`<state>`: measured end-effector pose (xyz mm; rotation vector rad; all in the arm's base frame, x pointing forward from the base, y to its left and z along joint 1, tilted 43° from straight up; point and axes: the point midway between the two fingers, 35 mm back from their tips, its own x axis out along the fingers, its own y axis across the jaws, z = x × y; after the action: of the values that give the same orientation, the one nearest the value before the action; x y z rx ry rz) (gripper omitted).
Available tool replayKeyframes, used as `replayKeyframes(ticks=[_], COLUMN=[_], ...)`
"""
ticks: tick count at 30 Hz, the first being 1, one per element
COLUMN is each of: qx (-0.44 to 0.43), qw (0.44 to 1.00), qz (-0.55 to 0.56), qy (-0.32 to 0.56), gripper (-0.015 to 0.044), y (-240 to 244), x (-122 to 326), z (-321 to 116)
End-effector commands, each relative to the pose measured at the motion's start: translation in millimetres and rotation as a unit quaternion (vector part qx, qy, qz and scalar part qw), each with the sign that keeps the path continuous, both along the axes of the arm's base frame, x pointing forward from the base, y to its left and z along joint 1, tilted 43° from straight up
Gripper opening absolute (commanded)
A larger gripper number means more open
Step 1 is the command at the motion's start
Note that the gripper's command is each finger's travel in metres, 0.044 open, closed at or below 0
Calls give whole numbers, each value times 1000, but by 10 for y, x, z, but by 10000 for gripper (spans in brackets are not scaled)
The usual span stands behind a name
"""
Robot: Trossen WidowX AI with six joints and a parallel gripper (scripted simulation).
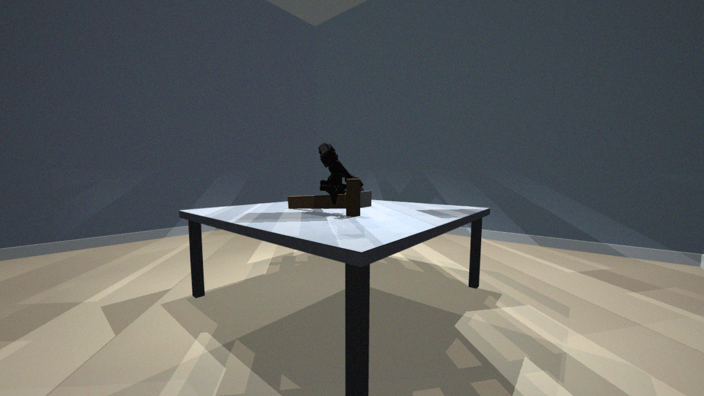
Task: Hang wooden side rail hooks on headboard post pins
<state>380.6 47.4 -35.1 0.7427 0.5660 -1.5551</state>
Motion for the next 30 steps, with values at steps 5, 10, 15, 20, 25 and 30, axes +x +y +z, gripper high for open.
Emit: replayKeyframes(ticks=[5, 10, 15, 20, 25, 30], qx=[3, 3, 3, 3, 3, 3], qw=[1000, 1000, 1000, 1000, 1000, 1000], qz=[3, 3, 3, 3, 3, 3], qy=[-2, -2, -2, -2, -2, -3], gripper=[0, 0, 0, 0, 0, 0], y=[57, 61, 62, 62, 64, 69], x=[6, 2, -2, 2, 7, 11], z=[9, 4, -4, -11, -14, -13])
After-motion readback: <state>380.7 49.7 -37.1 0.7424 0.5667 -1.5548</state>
